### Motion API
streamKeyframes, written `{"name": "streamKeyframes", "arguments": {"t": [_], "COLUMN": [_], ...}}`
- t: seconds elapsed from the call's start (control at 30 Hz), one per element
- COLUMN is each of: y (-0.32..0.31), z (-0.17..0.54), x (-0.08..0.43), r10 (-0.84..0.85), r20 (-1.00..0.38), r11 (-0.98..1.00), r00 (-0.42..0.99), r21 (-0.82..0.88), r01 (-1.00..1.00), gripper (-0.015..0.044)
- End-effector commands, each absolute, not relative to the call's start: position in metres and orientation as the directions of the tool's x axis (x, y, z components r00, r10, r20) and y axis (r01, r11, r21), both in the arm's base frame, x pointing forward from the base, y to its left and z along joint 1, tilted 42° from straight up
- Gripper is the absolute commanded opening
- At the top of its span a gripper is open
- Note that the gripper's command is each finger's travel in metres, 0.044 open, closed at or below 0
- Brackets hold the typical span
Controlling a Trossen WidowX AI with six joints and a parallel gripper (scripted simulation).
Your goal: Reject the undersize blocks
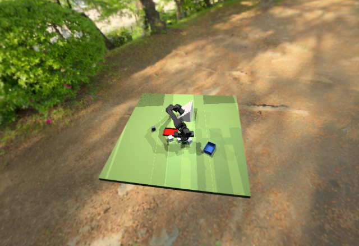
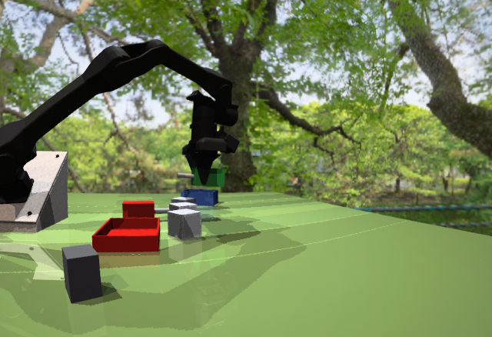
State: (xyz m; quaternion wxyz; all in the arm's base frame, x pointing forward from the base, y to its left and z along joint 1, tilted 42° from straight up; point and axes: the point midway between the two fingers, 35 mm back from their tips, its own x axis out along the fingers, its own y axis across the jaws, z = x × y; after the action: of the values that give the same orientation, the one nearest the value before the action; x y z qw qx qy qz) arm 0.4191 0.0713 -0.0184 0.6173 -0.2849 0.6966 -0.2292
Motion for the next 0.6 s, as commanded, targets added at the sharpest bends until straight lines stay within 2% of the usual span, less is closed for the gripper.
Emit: {"name": "streamKeyframes", "arguments": {"t": [0.0, 0.17, 0.3, 0.43, 0.57], "y": [0.085, 0.096, 0.104, 0.111, 0.116], "z": [-0.020, -0.027, -0.033, -0.038, -0.043], "x": [0.408, 0.392, 0.378, 0.363, 0.348], "r10": [-0.671, -0.667, -0.665, -0.662, -0.661], "r20": [-0.739, -0.743, -0.745, -0.747, -0.749], "r11": [0.697, 0.549, 0.368, 0.150, -0.083], "r00": [-0.063, -0.060, -0.057, -0.055, -0.053], "r21": [-0.599, -0.436, -0.260, -0.061, 0.143], "r01": [-0.395, -0.713, -0.893, -0.987, -0.986], "gripper": [0.0000, 0.0000, 0.0000, 0.0000, 0.0000]}}
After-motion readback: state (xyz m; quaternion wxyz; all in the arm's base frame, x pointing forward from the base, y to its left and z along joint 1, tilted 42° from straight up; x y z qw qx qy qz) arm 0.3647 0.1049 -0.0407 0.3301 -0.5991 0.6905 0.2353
